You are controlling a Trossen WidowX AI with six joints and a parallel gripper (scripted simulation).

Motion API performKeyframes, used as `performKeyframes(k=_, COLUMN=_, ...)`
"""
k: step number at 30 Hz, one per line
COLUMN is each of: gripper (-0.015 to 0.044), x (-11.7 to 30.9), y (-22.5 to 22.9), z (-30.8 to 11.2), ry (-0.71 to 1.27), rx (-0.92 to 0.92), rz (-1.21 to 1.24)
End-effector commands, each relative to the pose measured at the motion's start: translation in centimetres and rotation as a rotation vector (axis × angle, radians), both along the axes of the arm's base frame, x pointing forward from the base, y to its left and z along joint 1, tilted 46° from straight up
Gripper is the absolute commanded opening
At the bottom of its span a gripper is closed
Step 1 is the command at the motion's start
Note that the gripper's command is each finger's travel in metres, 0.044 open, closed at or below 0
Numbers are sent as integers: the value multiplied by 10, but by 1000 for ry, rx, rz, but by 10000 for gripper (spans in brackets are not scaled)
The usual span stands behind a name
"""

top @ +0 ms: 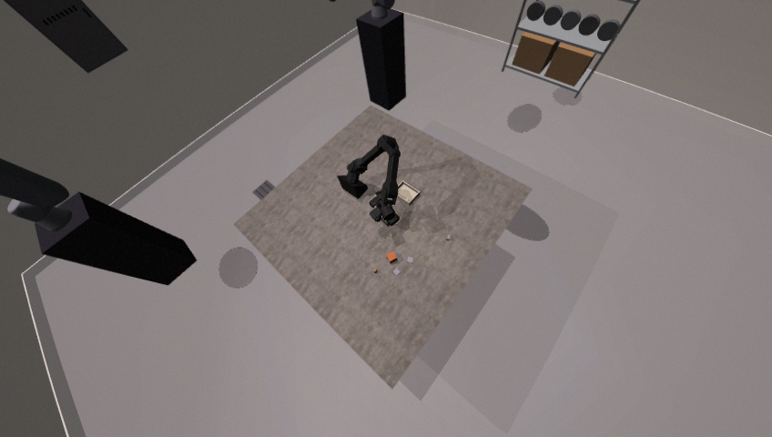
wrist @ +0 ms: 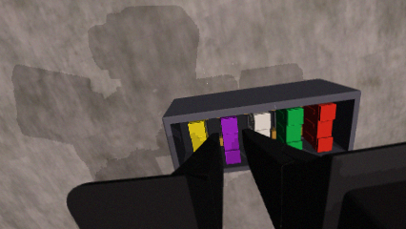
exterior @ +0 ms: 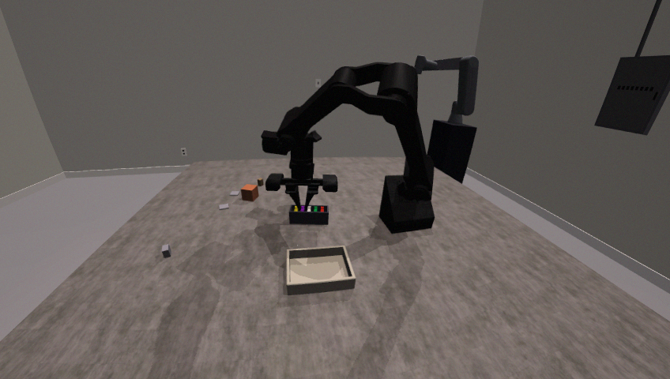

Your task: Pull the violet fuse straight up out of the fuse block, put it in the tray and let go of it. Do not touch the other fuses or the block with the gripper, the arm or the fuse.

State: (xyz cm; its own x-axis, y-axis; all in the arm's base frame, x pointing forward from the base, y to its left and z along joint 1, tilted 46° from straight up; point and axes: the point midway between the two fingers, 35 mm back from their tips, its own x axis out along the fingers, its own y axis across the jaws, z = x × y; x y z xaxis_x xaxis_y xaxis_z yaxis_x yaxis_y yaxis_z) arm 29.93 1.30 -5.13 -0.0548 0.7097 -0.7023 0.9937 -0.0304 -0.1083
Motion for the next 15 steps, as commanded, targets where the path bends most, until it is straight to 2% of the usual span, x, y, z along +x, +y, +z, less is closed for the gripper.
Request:
performKeyframes(k=1, gripper=61, x=0, y=0, z=0, ry=0, rx=0, rz=0)
performKeyframes(k=10, gripper=1, x=0, y=0, z=0, ry=0, rx=0, rz=0)
performKeyframes(k=15, gripper=0, x=0, y=0, z=0, ry=0, rx=0, rz=0)
